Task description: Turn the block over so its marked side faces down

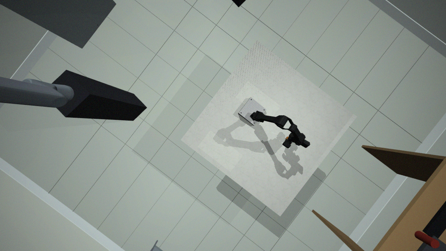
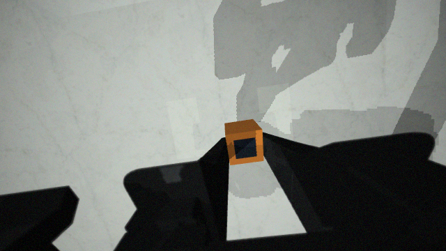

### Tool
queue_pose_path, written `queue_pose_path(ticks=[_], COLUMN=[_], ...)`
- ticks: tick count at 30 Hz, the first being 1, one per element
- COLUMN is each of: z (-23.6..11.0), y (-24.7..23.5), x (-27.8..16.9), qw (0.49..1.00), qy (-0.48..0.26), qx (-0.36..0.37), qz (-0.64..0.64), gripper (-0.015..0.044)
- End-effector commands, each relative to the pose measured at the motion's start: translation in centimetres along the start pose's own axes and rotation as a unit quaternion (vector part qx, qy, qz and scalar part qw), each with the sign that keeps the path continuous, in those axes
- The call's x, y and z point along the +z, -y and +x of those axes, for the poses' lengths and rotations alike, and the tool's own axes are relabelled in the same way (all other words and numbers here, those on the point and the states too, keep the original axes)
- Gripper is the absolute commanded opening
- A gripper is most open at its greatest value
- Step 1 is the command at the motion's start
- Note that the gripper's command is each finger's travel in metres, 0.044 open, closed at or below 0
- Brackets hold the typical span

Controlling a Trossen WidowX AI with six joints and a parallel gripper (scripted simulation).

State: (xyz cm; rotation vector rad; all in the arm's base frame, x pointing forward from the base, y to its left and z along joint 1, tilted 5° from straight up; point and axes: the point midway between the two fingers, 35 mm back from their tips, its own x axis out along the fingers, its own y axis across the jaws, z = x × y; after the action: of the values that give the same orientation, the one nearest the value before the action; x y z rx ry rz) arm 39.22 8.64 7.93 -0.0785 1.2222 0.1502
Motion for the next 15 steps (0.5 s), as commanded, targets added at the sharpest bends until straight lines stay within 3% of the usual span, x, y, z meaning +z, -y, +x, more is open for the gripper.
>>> queue_pose_path(ticks=[1,15], z=[0.31,0.21], y=[0.05,0.06], x=[-0.42,-1.01], qw=[1.000,0.992], qy=[0.027,0.127], qx=[-0.002,-0.001], qz=[0.002,0.003], gripper=[0.0000,0.0000])
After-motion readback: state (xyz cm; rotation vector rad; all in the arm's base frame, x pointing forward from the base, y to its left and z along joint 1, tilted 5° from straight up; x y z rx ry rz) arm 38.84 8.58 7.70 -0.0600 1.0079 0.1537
